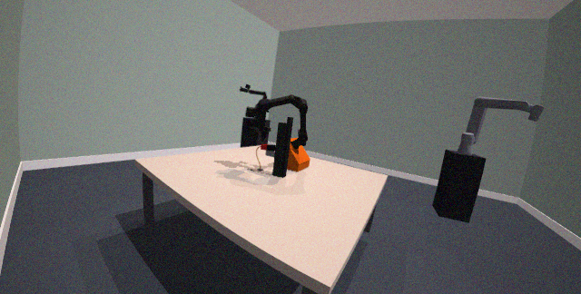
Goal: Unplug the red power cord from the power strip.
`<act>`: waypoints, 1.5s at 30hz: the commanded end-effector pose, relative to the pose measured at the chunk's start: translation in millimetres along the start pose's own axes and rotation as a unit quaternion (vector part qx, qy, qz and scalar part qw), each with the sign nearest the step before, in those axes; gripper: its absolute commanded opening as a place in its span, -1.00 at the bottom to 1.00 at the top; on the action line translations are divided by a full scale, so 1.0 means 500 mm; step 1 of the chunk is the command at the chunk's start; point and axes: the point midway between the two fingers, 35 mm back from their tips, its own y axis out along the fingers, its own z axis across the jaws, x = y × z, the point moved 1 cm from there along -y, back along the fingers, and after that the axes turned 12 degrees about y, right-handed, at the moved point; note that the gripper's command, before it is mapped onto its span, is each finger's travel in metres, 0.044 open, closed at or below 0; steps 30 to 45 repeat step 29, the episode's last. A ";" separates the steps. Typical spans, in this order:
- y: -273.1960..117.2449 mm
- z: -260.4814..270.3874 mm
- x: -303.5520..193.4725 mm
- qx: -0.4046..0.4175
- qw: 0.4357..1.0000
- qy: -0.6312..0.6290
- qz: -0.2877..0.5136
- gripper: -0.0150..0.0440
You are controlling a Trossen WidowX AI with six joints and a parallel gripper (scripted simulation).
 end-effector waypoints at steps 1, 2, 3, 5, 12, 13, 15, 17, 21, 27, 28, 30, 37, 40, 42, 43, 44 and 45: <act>-0.015 0.008 0.062 0.002 1.000 0.000 -0.002 1.00; -0.017 0.009 0.074 0.002 1.000 0.000 -0.002 1.00; -0.017 0.009 0.077 0.002 1.000 0.000 -0.002 1.00; -0.017 0.009 0.077 0.002 1.000 0.000 -0.002 1.00; -0.017 0.009 0.077 0.002 1.000 0.000 -0.002 1.00; -0.017 0.009 0.077 0.002 1.000 0.000 -0.002 1.00; -0.017 0.009 0.077 0.002 1.000 0.000 -0.002 1.00; -0.017 0.009 0.077 0.002 1.000 0.000 -0.002 1.00; -0.017 0.009 0.077 0.002 1.000 0.000 -0.002 1.00; -0.017 0.009 0.077 0.002 1.000 0.000 -0.002 1.00; -0.017 0.009 0.077 0.002 1.000 0.000 -0.002 1.00; -0.017 0.009 0.077 0.002 1.000 0.000 -0.002 1.00; -0.017 0.009 0.077 0.002 1.000 0.000 -0.002 1.00; -0.017 0.009 0.077 0.002 1.000 0.000 -0.002 1.00; -0.017 0.009 0.077 0.002 1.000 0.000 -0.002 1.00; -0.017 0.009 0.077 0.002 1.000 0.000 -0.002 1.00; -0.017 0.009 0.077 0.002 1.000 0.000 -0.002 1.00; -0.017 0.009 0.077 0.002 1.000 0.000 -0.002 1.00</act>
